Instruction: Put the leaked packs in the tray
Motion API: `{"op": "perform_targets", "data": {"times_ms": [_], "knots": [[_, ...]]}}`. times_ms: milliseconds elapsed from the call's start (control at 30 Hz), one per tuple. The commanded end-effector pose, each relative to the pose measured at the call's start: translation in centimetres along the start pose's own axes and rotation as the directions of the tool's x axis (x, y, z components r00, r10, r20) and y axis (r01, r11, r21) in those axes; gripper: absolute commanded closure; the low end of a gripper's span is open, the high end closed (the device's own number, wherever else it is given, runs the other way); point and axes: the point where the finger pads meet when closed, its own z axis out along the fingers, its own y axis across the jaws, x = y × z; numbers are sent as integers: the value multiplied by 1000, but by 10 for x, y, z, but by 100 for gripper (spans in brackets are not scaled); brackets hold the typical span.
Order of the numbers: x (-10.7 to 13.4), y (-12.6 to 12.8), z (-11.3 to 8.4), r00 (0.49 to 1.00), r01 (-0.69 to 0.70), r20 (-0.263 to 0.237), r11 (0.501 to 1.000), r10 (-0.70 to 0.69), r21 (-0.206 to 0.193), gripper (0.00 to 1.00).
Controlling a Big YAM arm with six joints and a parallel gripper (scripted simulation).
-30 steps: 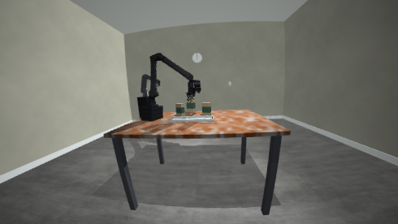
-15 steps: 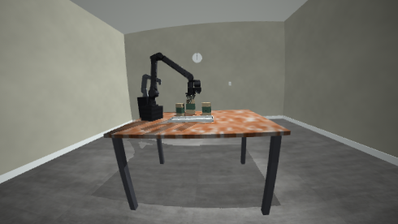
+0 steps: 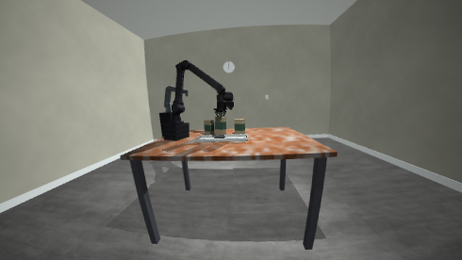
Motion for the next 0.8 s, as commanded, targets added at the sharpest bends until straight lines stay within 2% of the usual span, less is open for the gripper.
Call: {"op": "perform_targets", "data": {"times_ms": [0,33,67,167,233,333,767], "knots": [[-42,-2,-37,995,56,89,998,-54,-19,76],[-42,-2,-37,995,56,89,998,-54,-19,76],[-45,-4,-47,992,59,112,998,-56,-20,76],[-47,-15,-30,996,54,75,998,-52,-17,76],[-50,-18,-32,995,54,80,998,-53,-17,76],[-52,-19,-47,992,58,113,998,-56,-18,76],[-53,-19,-47,992,59,115,998,-56,-17,76]]}}
